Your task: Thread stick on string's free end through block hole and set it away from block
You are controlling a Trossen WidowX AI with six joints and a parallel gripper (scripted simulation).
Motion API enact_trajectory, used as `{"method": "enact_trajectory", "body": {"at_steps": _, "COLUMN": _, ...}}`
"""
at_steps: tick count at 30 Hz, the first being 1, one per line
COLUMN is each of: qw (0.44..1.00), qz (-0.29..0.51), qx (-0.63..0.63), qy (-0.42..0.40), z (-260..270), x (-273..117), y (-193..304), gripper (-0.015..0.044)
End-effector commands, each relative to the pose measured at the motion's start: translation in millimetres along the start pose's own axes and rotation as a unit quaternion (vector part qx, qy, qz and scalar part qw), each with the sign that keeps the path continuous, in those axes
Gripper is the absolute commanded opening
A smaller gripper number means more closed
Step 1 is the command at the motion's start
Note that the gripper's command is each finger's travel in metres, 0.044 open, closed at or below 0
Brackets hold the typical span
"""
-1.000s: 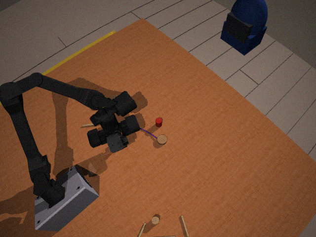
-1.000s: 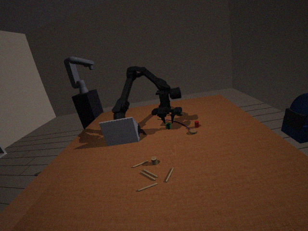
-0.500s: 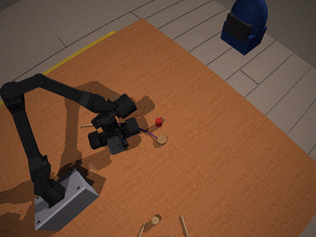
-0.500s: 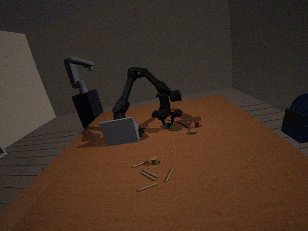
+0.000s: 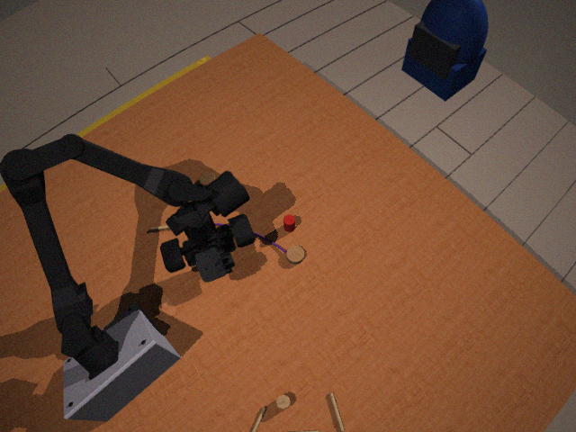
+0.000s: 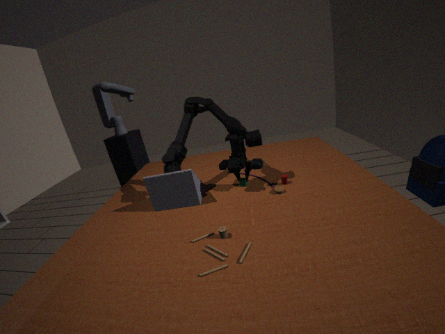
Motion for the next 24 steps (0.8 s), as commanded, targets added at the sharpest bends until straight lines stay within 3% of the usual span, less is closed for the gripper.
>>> {"method": "enact_trajectory", "body": {"at_steps": 1, "qw": 1.0, "qz": 0.0, "qx": 0.0, "qy": 0.0, "z": 0, "x": 0, "y": 0, "gripper": 0.0}}
{"method": "enact_trajectory", "body": {"at_steps": 24, "qw": 1.0, "qz": 0.0, "qx": 0.0, "qy": 0.0, "z": 0, "x": -14, "y": 0, "gripper": 0.0}}
Point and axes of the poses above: the point midway between the two fingers, 35 mm back from their tips, its own x axis out along the fingers, its own z axis across the jaws, y = z × x, the point moved 5 cm from there along -x, back along the fingers, and after that the axes turned 1 degree about x, right-handed, at the moved point
